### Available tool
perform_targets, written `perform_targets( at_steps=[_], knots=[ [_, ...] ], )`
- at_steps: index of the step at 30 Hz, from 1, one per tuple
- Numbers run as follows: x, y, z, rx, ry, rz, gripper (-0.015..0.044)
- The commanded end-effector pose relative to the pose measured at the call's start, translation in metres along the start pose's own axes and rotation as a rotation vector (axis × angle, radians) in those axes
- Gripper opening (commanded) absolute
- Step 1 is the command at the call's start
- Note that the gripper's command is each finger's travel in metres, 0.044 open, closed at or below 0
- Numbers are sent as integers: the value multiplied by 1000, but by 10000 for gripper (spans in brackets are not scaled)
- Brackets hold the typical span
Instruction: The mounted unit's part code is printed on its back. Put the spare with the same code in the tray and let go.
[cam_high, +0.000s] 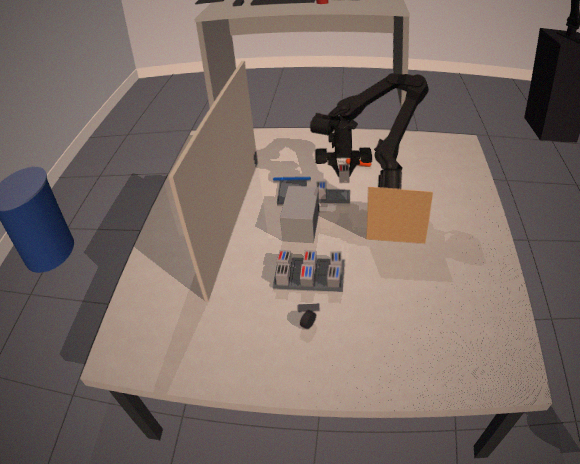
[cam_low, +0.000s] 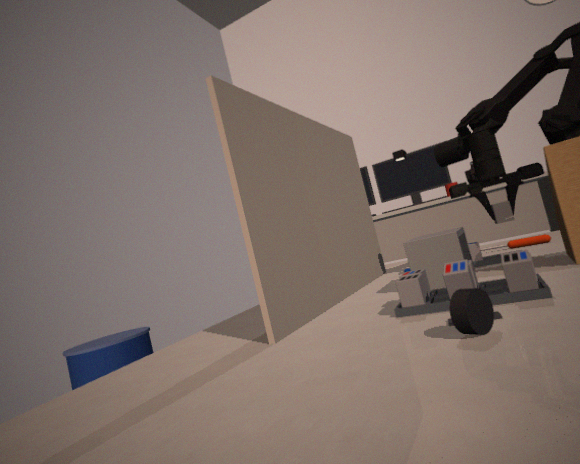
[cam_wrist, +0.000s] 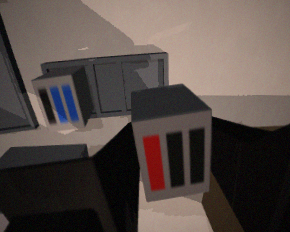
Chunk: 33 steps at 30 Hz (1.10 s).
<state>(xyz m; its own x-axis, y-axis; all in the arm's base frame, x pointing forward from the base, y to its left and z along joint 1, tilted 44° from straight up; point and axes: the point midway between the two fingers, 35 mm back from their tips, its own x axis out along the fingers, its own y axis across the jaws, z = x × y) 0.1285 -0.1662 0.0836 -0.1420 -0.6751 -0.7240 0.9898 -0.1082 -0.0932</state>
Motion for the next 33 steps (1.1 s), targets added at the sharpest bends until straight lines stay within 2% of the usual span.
perform_targets(
  at_steps=[1,15,23,33],
  knots=[
    [-12,2,0,4,3,4,0],
    [-70,-3,4,8,-6,5,0],
    [-75,2,3,0,3,13,0],
    [-84,44,12,-14,21,29,0]
  ],
)
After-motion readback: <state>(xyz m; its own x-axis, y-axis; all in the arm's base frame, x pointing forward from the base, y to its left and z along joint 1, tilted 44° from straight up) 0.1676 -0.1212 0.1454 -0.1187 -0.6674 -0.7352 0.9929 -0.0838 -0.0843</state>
